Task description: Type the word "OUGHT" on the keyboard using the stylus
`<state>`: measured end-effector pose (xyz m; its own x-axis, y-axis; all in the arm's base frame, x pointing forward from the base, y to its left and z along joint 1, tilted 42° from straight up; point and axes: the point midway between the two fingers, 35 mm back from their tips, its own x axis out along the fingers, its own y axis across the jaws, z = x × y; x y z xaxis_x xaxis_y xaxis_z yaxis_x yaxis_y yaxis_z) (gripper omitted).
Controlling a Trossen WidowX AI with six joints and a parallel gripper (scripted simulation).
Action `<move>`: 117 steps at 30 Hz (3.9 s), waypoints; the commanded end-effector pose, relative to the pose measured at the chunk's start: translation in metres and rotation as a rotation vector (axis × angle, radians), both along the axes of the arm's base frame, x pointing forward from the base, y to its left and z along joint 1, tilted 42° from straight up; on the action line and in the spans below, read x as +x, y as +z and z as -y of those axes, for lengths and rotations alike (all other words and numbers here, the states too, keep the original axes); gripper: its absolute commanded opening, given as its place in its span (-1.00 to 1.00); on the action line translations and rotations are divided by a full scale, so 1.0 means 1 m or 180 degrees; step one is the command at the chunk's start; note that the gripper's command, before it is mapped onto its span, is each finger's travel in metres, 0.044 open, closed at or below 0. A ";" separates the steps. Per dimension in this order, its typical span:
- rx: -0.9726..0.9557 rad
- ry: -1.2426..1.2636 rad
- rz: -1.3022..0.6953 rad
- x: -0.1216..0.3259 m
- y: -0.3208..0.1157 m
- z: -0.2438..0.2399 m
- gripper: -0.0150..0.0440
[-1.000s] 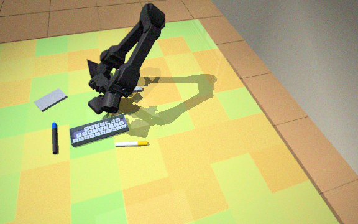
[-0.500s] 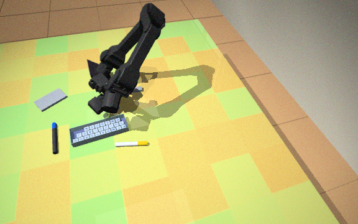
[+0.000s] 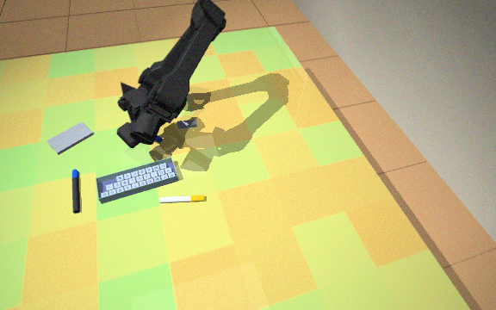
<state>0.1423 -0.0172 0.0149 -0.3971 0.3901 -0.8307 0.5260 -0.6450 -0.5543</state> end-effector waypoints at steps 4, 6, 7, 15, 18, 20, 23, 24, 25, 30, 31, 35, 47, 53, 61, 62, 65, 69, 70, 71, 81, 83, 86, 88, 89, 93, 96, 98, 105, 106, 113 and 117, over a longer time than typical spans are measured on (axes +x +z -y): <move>0.0047 0.0170 0.0060 0.002 0.001 0.001 -0.49; 0.0110 0.0397 0.0142 0.004 0.002 0.002 -0.49; 0.0142 0.0510 0.0182 0.005 0.003 0.003 -0.49; 0.0408 0.1421 0.0479 0.015 0.008 0.007 -0.49; 0.0514 0.1765 0.0581 0.019 0.010 0.008 -0.49; 0.0587 0.1996 0.0646 0.021 0.011 0.009 -0.49; 0.0698 0.2342 0.0739 0.025 0.013 0.010 -0.49; 0.0736 0.2457 0.0769 0.027 0.013 0.011 -0.49; 0.0775 0.2573 0.0798 0.028 0.014 0.011 -0.49; 0.0975 0.3145 0.0932 0.034 0.017 0.013 -0.49; 0.1017 0.3259 0.0957 0.036 0.018 0.013 -0.49; 0.1188 0.3716 0.1051 0.041 0.021 0.014 -0.49; 0.1759 0.5076 0.1269 0.057 0.030 0.017 -0.49; 0.2081 0.5745 0.1342 0.065 0.034 0.017 -0.49; 0.2556 0.6620 0.1398 0.075 0.041 0.018 -0.49; 0.2619 0.6728 0.1402 0.077 0.042 0.018 -0.49; 0.2815 0.7048 0.1408 0.081 0.044 0.018 -0.49; 0.3092 0.7468 0.1404 0.086 0.048 0.017 -0.49; 0.3164 0.7571 0.1401 0.087 0.049 0.017 -0.49; 0.3237 0.7674 0.1398 0.089 0.050 0.017 -0.49; 0.4041 0.8658 0.1309 0.102 0.059 0.016 -0.49; 0.4219 0.8844 0.1279 0.104 0.061 0.015 -0.49; 0.4499 0.9113 0.1227 0.108 0.063 0.014 -0.49; 0.4695 0.9286 0.1186 0.111 0.065 0.014 -0.49; 0.4795 0.9370 0.1164 0.112 0.066 0.013 -0.49; 0.5198 0.9678 0.1069 0.117 0.070 0.012 -0.49; 0.5271 0.9729 0.1051 0.118 0.071 0.012 -0.49; 0.5271 0.9729 0.1051 0.118 0.071 0.012 -0.49; 0.5270 0.9731 0.1054 0.119 0.059 0.001 -0.49; 0.5270 0.9731 0.1055 0.119 0.055 -0.002 -0.49; 0.5271 0.9731 0.1058 0.119 0.045 -0.012 -0.49; 0.5271 0.9731 0.1058 0.119 0.044 -0.012 -0.40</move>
<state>0.2624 -0.0072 0.0617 -0.4098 -0.2092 -0.8879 -0.8692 0.3850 0.3104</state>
